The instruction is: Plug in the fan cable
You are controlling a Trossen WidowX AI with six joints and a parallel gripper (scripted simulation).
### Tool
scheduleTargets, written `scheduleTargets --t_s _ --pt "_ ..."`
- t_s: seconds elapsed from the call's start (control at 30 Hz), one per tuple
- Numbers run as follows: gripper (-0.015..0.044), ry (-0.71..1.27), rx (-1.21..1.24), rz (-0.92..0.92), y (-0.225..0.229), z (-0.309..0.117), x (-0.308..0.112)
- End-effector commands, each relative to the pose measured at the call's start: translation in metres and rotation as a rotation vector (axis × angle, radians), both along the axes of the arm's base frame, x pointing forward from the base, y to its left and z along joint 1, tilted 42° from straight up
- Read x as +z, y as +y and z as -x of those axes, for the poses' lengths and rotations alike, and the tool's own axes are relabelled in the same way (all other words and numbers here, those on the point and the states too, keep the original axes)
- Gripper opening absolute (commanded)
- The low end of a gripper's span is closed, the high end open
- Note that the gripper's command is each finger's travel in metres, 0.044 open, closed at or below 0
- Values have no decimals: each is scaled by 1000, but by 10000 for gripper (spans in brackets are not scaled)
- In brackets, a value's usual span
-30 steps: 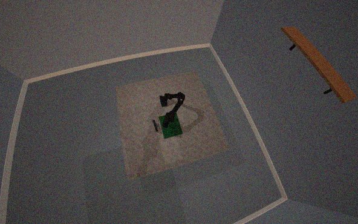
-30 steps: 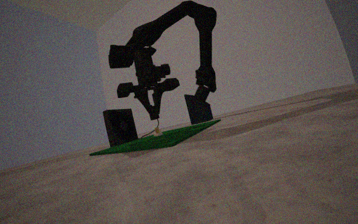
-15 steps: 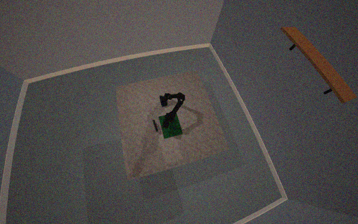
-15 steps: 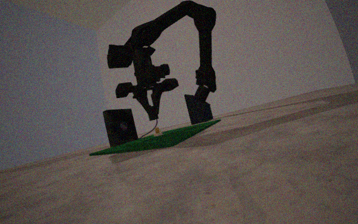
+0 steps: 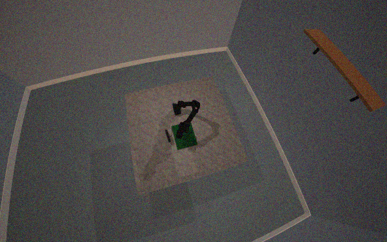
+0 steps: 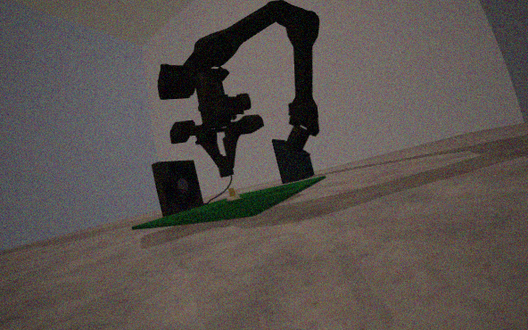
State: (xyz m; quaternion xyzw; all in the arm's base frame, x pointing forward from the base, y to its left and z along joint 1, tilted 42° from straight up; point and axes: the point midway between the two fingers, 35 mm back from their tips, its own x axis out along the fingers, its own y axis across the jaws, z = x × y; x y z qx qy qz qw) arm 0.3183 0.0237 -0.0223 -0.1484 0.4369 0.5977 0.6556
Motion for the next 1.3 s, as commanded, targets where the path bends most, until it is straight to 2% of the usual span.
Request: scheduleTargets --t_s 0.0,0.17,0.33,1.27 --pt "0 3 -4 -1 1 0 2" --pt "0 3 -5 -1 2 0 2" --pt "0 4 -6 -2 17 2 -14" --pt "0 5 -7 -2 15 4 -15"
